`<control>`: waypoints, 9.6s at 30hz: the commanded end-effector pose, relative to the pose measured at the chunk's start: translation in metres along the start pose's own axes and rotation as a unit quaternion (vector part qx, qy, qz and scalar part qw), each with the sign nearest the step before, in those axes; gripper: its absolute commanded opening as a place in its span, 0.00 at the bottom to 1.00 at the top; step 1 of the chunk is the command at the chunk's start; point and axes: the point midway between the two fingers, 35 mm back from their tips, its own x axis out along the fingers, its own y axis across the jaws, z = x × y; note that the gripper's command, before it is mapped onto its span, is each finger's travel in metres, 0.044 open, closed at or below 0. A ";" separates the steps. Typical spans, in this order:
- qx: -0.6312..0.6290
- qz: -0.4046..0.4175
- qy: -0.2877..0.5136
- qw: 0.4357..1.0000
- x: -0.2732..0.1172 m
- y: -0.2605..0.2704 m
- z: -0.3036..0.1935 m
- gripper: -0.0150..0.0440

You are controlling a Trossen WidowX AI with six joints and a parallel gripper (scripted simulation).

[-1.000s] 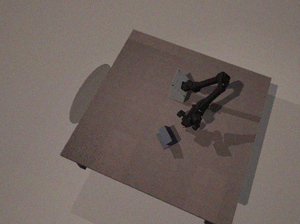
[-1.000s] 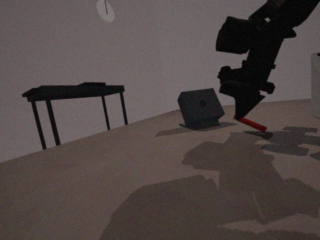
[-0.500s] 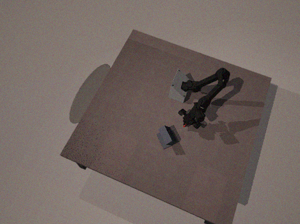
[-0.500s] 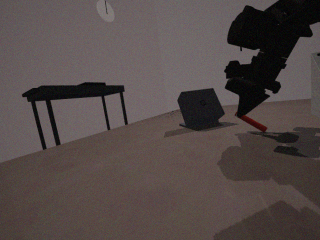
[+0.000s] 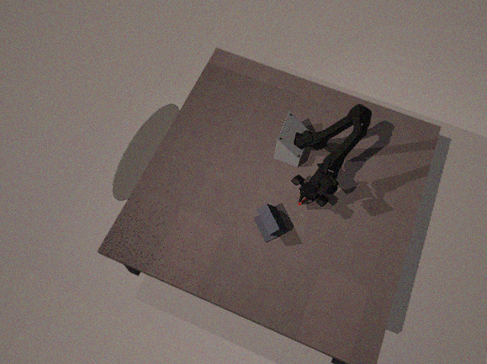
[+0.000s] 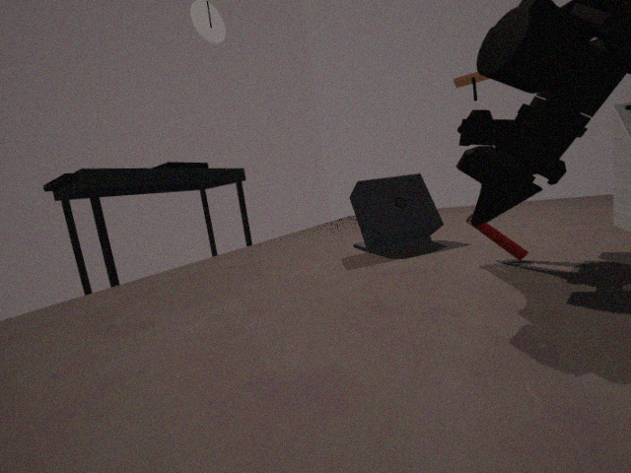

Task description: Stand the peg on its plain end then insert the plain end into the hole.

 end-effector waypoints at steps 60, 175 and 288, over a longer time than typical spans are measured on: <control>0.006 -0.001 -0.270 0.963 -0.031 -0.001 -0.029 0.34; 0.002 -0.001 -0.396 0.918 -0.040 -0.003 -0.057 0.47; -0.099 -0.136 0.207 0.964 -0.089 -0.022 0.006 1.00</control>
